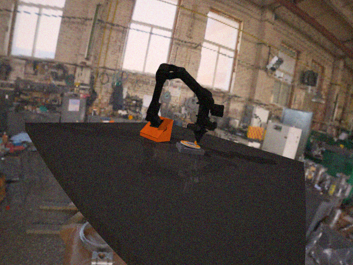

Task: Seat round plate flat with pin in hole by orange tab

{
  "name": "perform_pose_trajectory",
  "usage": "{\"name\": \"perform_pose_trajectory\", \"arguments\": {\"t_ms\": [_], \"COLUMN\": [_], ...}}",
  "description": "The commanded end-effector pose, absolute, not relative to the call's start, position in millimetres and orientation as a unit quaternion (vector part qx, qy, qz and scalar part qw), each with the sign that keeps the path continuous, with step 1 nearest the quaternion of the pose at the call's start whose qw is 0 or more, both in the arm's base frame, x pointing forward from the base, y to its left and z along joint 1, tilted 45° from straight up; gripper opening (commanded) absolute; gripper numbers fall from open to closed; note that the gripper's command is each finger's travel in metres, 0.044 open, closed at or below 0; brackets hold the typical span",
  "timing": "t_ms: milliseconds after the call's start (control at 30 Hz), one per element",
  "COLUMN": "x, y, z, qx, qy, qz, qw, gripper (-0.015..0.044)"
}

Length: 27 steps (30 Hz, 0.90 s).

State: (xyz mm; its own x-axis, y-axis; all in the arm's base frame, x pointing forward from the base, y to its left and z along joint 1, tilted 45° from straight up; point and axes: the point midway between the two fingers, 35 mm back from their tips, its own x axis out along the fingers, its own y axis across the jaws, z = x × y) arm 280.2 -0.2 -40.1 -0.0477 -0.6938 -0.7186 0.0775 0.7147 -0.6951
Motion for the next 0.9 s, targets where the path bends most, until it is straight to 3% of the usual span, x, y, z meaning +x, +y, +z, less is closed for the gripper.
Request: {"name": "perform_pose_trajectory", "arguments": {"t_ms": [0, 867], "x": [273, 253], "y": [-1, 1], "z": [-42, -40], "qx": [-0.232, -0.232], "qy": [0.665, 0.665], "qz": [-0.298, -0.298], "qw": [0.645, 0.644], "gripper": [0.0, 0.0]}}
